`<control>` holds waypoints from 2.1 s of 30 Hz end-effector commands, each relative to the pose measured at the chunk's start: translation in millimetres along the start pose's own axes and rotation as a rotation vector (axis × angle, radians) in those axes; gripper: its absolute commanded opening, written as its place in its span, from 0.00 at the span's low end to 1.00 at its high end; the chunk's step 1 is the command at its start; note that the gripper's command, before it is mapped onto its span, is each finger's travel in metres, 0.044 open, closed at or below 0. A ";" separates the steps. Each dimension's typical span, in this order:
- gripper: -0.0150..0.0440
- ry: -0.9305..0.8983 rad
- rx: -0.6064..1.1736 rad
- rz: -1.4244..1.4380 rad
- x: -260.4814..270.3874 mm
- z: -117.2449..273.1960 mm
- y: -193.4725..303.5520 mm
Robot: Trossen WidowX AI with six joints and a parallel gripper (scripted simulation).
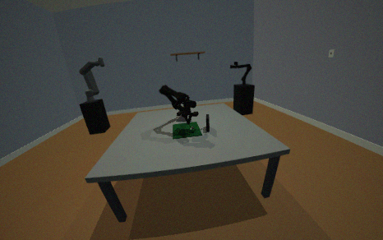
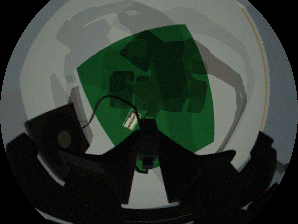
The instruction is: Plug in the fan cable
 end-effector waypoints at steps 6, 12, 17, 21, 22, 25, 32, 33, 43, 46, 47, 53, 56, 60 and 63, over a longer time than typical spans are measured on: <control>0.25 0.000 0.005 -0.329 18.7 -1.3 7.1; 0.25 0.001 0.005 -0.486 26.6 -2.7 10.9; 0.25 0.001 0.005 -0.486 26.6 -2.7 10.9; 0.25 0.001 0.005 -0.486 26.6 -2.7 10.9; 0.25 0.001 0.005 -0.486 26.6 -2.7 10.9; 0.25 0.001 0.005 -0.492 27.5 -0.9 10.3; 0.25 0.001 0.005 -0.492 27.5 -7.7 10.1; 0.25 0.001 0.004 -0.492 27.5 -13.5 10.0; 0.25 0.002 0.004 -0.492 27.2 -23.0 9.9; 0.25 0.002 0.004 -0.492 27.2 -23.0 9.9; 0.25 0.002 0.004 -0.492 27.2 -23.0 9.9; 0.25 0.002 0.004 -0.485 25.6 -22.9 10.1; 0.25 0.002 0.004 -0.485 25.6 -22.9 10.1; 0.25 0.002 0.004 -0.483 24.7 -22.9 9.5; 0.25 0.002 0.004 -0.482 24.3 -22.9 9.0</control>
Point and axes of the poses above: the point midway between the two fingers, 35 mm back from their tips, its own z axis back along the fingers, its own x axis across the jaws, y = z × x, the point moved 5 cm from there along z, back along the fingers, and after that the axes turned 1 degree about -z, right-handed, at the moved point
